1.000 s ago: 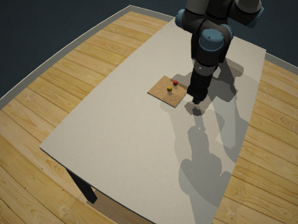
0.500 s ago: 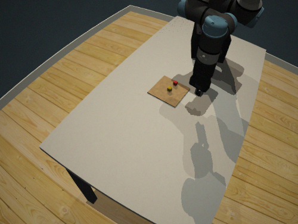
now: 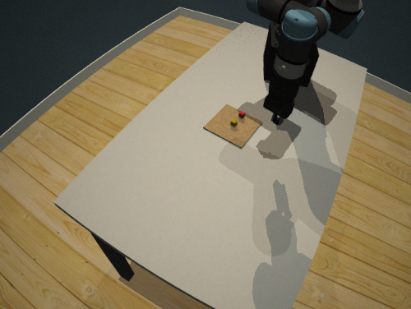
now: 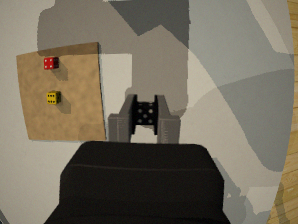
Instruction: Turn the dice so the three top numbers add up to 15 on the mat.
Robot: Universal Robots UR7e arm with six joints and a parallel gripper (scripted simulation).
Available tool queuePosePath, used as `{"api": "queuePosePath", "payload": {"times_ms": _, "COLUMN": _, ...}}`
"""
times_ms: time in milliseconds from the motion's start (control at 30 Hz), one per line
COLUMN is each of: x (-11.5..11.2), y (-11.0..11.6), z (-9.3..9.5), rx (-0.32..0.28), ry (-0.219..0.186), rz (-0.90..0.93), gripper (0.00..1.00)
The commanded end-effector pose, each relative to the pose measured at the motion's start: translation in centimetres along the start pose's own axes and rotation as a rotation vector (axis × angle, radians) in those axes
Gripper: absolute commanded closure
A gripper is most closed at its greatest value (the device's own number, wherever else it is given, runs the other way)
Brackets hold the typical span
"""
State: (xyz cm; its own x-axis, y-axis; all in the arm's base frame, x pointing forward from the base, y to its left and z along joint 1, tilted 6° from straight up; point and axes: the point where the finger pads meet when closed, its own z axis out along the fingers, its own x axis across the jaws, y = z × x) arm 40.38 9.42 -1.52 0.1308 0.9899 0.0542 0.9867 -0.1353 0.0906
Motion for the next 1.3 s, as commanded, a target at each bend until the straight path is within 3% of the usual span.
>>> {"api": "queuePosePath", "payload": {"times_ms": 0, "x": -0.1, "y": 0.2, "z": -0.3, "rx": -0.001, "ry": 0.0, "rz": 0.001, "gripper": 0.66}}
{"api": "queuePosePath", "payload": {"times_ms": 300, "x": -0.8, "y": 0.7, "z": -0.4, "rx": -0.001, "ry": 0.0, "rz": -0.001, "gripper": 0.66}}
{"api": "queuePosePath", "payload": {"times_ms": 400, "x": -3.3, "y": 2.0, "z": -0.4, "rx": -0.001, "ry": 0.0, "rz": -0.008, "gripper": 0.66}}
{"api": "queuePosePath", "payload": {"times_ms": 533, "x": -8.2, "y": 4.2, "z": -0.6, "rx": -0.001, "ry": 0.0, "rz": -0.02, "gripper": 0.66}}
{"api": "queuePosePath", "payload": {"times_ms": 567, "x": -8.2, "y": 4.2, "z": -0.6, "rx": -0.001, "ry": 0.0, "rz": -0.02, "gripper": 0.66}}
{"api": "queuePosePath", "payload": {"times_ms": 733, "x": -12.7, "y": 5.5, "z": -0.8, "rx": -0.001, "ry": 0.0, "rz": -0.03, "gripper": 0.66}}
{"api": "queuePosePath", "payload": {"times_ms": 1267, "x": -13.1, "y": 5.7, "z": -0.8, "rx": -0.002, "ry": 0.0, "rz": -0.031, "gripper": 0.66}}
